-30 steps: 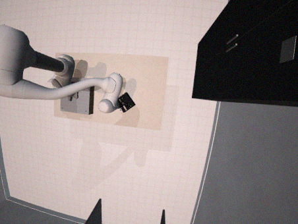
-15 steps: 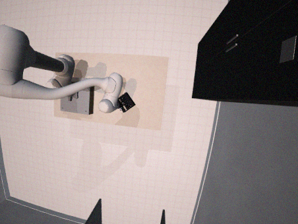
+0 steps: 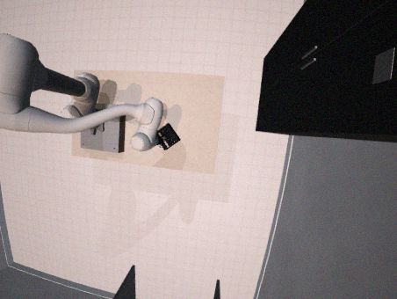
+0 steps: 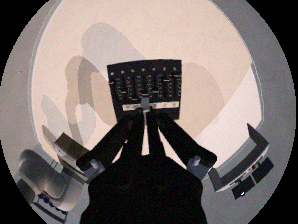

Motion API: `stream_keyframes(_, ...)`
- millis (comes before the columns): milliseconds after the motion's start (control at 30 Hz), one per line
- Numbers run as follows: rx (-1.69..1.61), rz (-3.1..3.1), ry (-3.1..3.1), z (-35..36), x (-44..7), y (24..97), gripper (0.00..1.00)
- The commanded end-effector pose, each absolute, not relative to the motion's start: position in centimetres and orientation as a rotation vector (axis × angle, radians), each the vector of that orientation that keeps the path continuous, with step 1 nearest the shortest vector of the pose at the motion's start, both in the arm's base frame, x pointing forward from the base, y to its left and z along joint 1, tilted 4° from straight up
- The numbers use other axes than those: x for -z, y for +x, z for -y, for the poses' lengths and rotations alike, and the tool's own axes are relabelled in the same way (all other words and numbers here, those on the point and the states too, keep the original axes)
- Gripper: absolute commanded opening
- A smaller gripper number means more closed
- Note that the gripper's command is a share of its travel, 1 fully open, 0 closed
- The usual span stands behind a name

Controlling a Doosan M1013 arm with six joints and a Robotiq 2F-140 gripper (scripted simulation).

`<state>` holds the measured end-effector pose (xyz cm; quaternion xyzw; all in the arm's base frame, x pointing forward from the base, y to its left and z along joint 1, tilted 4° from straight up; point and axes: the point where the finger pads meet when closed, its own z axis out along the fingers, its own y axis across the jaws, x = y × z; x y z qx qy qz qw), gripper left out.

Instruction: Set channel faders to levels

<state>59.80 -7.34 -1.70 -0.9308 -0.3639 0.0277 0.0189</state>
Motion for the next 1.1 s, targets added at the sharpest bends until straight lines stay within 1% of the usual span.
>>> stream_keyframes(0,-0.086,1.130,-2.890,7.4,1.7,59.7,0.00)
stream_keyframes(433,-0.086,1.130,-2.890,7.5,1.4,59.6,0.00)
stream_keyframes(733,-0.086,1.130,-2.890,7.6,-0.9,59.8,0.00)
stream_keyframes(1067,-0.086,1.130,-2.890,7.6,-2.3,59.9,0.00)
